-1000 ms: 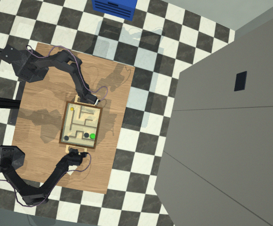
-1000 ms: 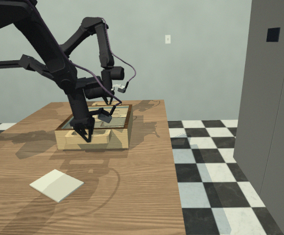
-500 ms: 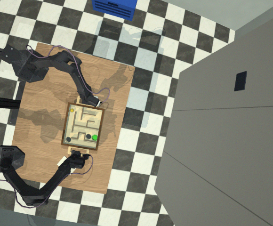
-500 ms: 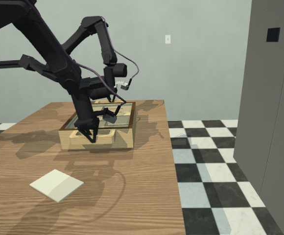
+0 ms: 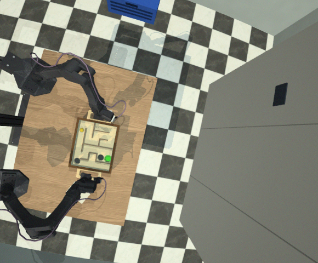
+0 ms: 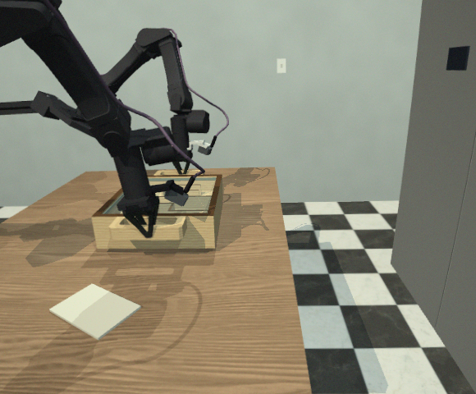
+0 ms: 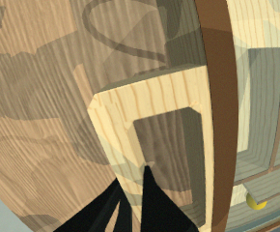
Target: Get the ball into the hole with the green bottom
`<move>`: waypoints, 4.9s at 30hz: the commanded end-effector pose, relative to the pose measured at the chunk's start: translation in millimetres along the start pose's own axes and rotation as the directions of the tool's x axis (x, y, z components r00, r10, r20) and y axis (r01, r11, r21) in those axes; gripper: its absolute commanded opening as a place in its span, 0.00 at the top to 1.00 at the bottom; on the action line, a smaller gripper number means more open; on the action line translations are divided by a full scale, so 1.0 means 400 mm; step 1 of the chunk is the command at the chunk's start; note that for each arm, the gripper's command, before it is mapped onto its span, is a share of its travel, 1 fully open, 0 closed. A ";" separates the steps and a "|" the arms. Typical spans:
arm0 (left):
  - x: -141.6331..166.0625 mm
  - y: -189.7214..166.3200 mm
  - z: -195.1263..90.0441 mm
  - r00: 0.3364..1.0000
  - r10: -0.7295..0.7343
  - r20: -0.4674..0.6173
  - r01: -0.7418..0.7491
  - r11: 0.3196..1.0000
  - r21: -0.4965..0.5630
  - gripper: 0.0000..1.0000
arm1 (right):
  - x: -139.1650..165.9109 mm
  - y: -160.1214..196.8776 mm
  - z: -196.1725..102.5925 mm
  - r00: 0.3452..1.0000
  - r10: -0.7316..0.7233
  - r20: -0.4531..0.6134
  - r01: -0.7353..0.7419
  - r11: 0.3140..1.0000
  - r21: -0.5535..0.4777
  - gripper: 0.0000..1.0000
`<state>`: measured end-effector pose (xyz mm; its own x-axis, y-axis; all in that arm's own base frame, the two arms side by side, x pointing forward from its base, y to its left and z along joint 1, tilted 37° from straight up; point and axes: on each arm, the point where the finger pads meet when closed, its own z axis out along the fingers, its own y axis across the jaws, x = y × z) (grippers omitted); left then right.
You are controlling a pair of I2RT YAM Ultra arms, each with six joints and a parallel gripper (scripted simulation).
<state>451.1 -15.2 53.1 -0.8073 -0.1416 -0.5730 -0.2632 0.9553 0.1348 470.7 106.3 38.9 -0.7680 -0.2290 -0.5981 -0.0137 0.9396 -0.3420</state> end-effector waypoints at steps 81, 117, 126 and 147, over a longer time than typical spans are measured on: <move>-0.084 -0.017 -0.078 0.991 -0.002 0.134 0.008 0.999 -0.045 1.00 | -0.122 -0.024 -0.031 0.986 0.042 0.163 -0.036 0.999 -0.037 1.00; -0.092 -0.004 -0.030 0.993 -0.010 0.117 0.005 0.999 0.045 1.00 | -0.132 -0.039 -0.074 0.988 0.053 0.147 -0.061 0.997 0.048 1.00; -0.061 -0.002 -0.088 0.998 0.001 0.068 0.004 0.998 -0.063 1.00 | -0.125 -0.040 -0.043 0.992 0.042 0.117 -0.036 0.998 -0.052 1.00; -0.089 -0.013 -0.079 0.994 -0.002 0.109 0.003 1.000 -0.012 1.00 | -0.135 -0.052 -0.054 0.990 0.049 0.132 -0.049 0.999 -0.003 1.00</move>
<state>450.0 -19.7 51.3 -0.8013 -0.1433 -0.5809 -0.2688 0.9536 0.1357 473.3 101.0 36.4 -0.7644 -0.2331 -0.6012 -0.0267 0.9430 -0.3318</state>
